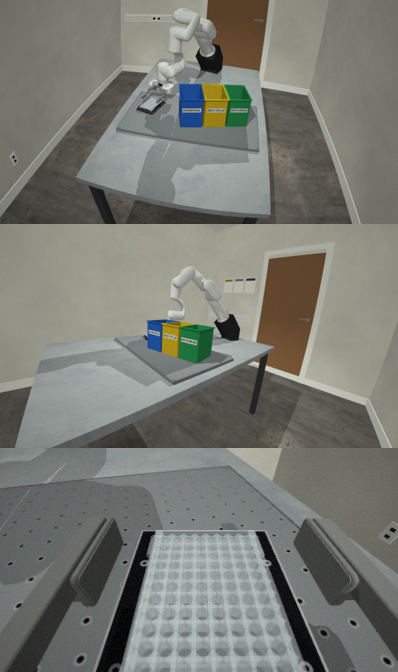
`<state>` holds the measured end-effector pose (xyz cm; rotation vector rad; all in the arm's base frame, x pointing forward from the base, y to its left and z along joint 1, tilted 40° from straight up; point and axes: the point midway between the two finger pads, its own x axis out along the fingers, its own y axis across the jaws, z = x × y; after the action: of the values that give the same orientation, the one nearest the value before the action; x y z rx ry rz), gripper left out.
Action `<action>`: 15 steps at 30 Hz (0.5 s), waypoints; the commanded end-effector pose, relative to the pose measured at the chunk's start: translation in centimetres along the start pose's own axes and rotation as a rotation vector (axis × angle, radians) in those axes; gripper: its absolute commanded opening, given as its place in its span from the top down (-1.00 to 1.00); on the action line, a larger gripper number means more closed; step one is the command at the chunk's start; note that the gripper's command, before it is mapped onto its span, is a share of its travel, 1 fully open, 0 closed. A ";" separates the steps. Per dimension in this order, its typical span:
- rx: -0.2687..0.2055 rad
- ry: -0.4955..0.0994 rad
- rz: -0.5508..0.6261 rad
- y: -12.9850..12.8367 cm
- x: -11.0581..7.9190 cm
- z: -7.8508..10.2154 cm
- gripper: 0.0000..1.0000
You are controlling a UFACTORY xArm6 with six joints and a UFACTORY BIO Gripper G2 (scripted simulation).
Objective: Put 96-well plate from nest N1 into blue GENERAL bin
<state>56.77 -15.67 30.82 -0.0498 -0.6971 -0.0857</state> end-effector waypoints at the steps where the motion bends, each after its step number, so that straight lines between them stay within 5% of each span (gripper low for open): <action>1: -0.002 -0.010 0.000 0.0 0.1 -0.3 0.25; 15: -0.002 -0.010 0.000 0.0 0.1 -0.6 0.25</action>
<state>57.17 -15.72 30.37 -0.0510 -0.7042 -0.0855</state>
